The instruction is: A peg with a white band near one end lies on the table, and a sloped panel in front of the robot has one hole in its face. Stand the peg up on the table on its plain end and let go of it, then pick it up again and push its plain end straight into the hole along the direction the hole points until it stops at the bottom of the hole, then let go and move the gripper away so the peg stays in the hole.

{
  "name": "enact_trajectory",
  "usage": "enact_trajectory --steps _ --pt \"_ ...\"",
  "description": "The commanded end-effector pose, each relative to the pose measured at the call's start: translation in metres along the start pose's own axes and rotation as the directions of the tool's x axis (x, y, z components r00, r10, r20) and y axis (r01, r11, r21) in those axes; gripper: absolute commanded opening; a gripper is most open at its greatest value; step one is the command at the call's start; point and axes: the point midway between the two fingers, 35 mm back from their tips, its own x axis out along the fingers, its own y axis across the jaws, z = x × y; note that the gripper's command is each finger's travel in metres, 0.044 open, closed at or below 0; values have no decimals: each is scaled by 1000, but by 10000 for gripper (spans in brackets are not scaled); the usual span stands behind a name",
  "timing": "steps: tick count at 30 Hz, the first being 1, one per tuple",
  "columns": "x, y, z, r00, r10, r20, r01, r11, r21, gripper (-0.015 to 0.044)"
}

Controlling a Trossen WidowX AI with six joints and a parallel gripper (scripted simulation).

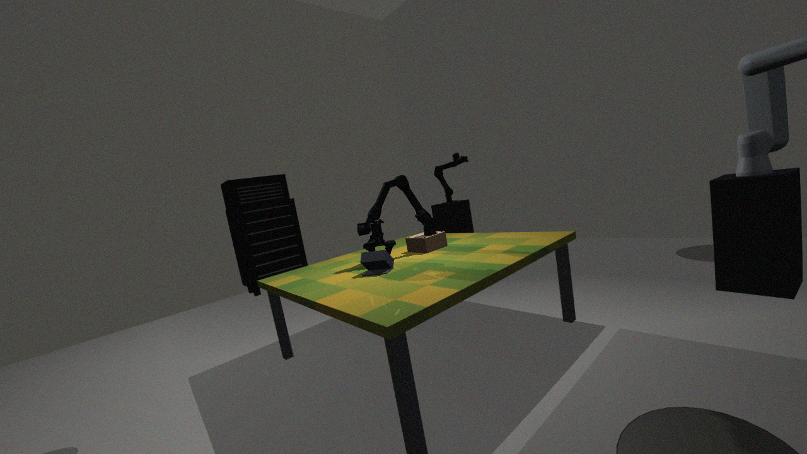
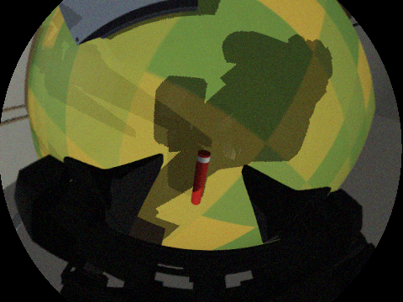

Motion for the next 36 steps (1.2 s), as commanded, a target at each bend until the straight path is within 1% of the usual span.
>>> enact_trajectory --steps 1,4,16,17,24,33,36 --pt "7 1 -2 1000 0 -5 0 1000 -3 440" --pt "9 2 -2 1000 0 -5 0 1000 -3 440" --pt "9 2 -2 1000 0 -5 0 1000 -3 125" --pt "9 2 -2 1000 0 -5 0 1000 -3 110" --pt "9 2 -2 1000 0 -5 0 1000 -3 110" --pt "9 2 -2 1000 0 -5 0 1000 -3 51" --pt "9 2 -2 1000 0 -5 0 1000 -3 51"
